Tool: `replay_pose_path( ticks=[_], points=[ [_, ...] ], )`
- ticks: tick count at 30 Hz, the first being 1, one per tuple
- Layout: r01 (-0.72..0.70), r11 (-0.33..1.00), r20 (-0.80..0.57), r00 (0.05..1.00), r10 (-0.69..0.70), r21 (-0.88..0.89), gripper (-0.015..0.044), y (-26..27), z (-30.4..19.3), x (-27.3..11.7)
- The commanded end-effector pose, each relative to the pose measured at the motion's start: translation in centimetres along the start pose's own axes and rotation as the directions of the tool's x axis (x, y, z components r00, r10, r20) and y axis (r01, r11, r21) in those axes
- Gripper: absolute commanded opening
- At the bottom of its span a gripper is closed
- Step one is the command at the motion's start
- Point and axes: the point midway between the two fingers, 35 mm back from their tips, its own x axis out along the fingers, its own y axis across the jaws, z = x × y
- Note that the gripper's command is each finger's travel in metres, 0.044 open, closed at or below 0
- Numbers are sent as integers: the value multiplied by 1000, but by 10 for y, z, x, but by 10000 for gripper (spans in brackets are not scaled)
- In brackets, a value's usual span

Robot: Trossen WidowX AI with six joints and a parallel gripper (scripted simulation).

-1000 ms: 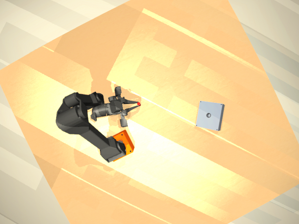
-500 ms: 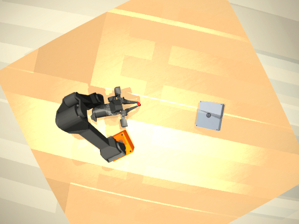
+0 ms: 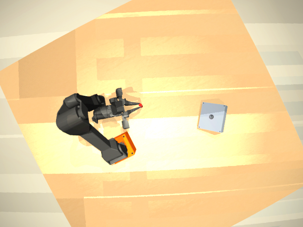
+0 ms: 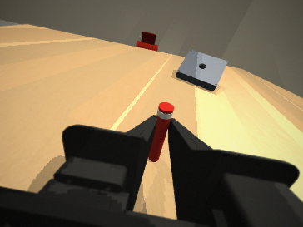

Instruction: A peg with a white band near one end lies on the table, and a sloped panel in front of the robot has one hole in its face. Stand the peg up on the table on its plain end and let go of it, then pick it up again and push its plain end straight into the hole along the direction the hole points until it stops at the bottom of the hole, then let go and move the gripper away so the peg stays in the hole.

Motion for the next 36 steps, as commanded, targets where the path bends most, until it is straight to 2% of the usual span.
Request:
replay_pose_path(
  ticks=[1, 36],
  points=[
    [3, 1000, -4, 1000, -3, 4, 49, -1, -1, 0],
    [-9, 1000, 11, 1000, 9, -16, 49, -2, -2, 0]
  ],
)
